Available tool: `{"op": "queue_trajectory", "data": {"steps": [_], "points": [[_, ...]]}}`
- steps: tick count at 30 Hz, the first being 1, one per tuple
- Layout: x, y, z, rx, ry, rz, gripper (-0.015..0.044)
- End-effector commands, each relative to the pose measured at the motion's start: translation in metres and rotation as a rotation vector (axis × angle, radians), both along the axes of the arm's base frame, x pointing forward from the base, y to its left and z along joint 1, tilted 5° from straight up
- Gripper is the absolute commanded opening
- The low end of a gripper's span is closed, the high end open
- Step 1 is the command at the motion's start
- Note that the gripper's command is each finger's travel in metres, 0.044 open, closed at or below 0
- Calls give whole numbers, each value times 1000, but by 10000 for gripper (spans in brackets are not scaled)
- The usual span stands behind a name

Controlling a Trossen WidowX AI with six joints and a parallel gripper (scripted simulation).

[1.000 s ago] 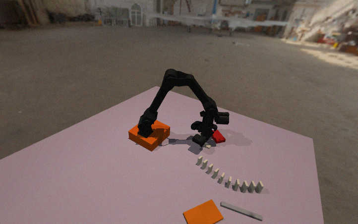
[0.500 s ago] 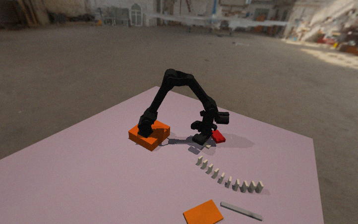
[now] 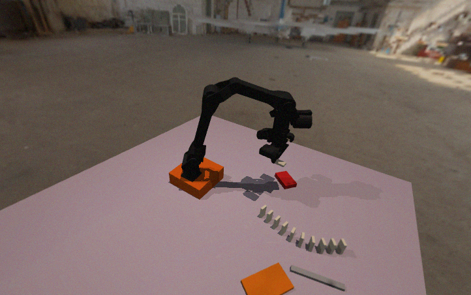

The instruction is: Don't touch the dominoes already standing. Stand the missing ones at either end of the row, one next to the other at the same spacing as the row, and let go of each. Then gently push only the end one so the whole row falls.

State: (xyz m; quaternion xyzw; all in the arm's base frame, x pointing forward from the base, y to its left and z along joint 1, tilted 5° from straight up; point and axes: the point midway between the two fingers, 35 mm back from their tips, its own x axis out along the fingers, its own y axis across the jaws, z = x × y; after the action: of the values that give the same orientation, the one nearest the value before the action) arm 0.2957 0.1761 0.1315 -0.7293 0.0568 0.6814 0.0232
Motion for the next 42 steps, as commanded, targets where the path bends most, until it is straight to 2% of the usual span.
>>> {"op": "queue_trajectory", "data": {"steps": [1,4,20,22,36,42], "points": [[-3,-1,9,-12,11,-5,107],[-8,-1,9,-4,3,-141,107],[-59,1,5,83,-81,-1607,107],[-63,0,5,90,-88,-1727,107],[-64,0,5,92,-87,-1743,107],[-57,3,-7,152,-27,-1773,107]]}}
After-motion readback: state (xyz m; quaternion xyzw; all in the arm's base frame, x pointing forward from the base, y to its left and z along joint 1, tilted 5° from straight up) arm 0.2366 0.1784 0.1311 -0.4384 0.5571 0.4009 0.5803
